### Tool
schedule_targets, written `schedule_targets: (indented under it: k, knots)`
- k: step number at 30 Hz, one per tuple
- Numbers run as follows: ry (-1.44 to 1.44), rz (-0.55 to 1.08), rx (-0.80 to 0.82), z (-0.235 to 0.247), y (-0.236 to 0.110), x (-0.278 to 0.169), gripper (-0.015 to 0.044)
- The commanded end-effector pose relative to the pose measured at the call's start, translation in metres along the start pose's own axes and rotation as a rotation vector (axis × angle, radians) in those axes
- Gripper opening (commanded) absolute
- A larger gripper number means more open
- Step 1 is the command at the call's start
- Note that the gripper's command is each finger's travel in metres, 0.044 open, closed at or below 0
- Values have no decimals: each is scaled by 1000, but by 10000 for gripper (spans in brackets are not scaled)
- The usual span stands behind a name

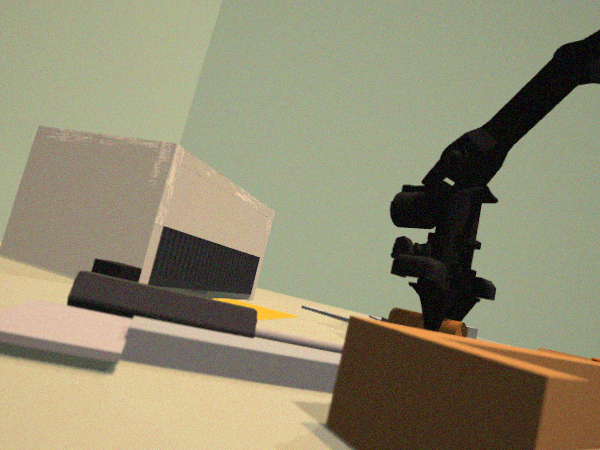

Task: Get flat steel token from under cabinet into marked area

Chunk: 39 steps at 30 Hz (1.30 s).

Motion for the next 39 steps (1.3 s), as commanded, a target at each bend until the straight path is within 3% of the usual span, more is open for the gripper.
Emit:
schedule_targets:
  k: [1,39]
  knots:
    - [4,-4,-6,-6,-1,3,0]
    - [-2,-5,-10,-49,-2,16,0]
Point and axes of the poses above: the point midway between the two fingers, 35 mm back from their tips, its own y axis out along the fingers, its own z axis across the jaws, x = y × z, the point moved 7 cm from there along -y, back along the fingers, and after that the axes turned 9 degrees about -y, right-handed, at the moved point
